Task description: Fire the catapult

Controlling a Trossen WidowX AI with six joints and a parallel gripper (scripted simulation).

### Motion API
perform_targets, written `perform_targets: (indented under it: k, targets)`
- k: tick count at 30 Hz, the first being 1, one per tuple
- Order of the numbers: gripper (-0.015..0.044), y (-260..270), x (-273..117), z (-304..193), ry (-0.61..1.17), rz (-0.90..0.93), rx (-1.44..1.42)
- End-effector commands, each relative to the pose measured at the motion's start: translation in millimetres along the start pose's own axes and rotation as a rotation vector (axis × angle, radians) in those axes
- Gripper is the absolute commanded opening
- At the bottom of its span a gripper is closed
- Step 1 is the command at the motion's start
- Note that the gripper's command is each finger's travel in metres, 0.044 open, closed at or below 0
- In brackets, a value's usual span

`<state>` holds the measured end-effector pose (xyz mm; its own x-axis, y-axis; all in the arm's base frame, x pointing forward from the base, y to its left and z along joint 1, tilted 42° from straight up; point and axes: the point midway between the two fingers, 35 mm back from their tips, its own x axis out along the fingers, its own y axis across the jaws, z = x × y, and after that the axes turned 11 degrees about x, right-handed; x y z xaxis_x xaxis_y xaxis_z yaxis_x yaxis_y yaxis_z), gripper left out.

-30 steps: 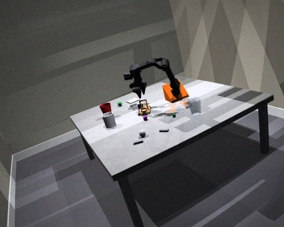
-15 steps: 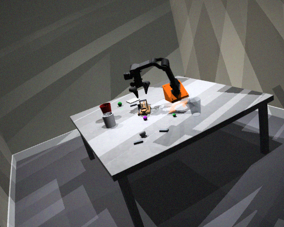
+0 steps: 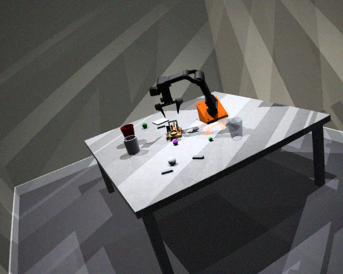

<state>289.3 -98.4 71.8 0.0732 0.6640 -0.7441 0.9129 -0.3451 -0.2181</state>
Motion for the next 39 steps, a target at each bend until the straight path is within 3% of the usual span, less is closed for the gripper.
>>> perform_targets:
  k: [1,9,14,39]
  targets:
    - [0.044,-0.3,-0.9,0.5,-0.003,-0.002,0.145]
    - [0.044,-0.2,1.0,0.5,-0.003,-0.002,0.155]
    - [0.044,-0.4,43.9,0.3,-0.001,-0.001,0.242]
    - [0.044,0.5,75.7,0.2,-0.001,-0.001,0.246]
